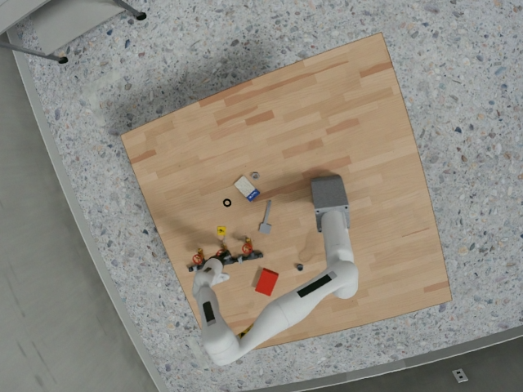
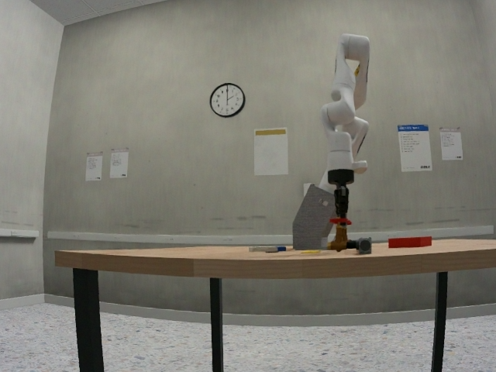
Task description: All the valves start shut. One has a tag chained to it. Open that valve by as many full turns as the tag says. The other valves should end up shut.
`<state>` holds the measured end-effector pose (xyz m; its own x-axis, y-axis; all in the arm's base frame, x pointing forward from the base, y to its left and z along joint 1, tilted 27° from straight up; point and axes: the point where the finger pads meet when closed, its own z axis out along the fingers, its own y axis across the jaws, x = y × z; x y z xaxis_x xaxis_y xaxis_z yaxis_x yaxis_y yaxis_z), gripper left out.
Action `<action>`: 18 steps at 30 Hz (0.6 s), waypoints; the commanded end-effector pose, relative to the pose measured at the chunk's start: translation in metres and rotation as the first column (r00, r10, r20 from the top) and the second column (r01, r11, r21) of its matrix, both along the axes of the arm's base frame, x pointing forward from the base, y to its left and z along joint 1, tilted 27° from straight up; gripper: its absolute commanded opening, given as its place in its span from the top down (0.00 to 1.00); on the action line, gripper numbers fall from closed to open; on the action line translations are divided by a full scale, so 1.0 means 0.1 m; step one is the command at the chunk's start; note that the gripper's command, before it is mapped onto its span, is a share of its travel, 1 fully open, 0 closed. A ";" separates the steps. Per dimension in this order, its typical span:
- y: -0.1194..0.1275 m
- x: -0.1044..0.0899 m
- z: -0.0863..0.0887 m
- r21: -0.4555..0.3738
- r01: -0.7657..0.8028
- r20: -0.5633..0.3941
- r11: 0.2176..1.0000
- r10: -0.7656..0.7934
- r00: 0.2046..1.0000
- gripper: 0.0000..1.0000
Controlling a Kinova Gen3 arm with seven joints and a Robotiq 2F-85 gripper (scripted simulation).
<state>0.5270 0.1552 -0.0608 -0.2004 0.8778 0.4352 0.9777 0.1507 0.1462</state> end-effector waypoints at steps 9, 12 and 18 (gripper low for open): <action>-0.01 0.01 0.01 0.000 0.001 0.002 1.000 -0.001 1.000 0.48; -0.01 0.01 0.01 0.000 0.000 0.002 1.000 0.000 1.000 0.48; -0.01 0.01 0.01 -0.001 -0.014 0.009 1.000 0.014 1.000 0.48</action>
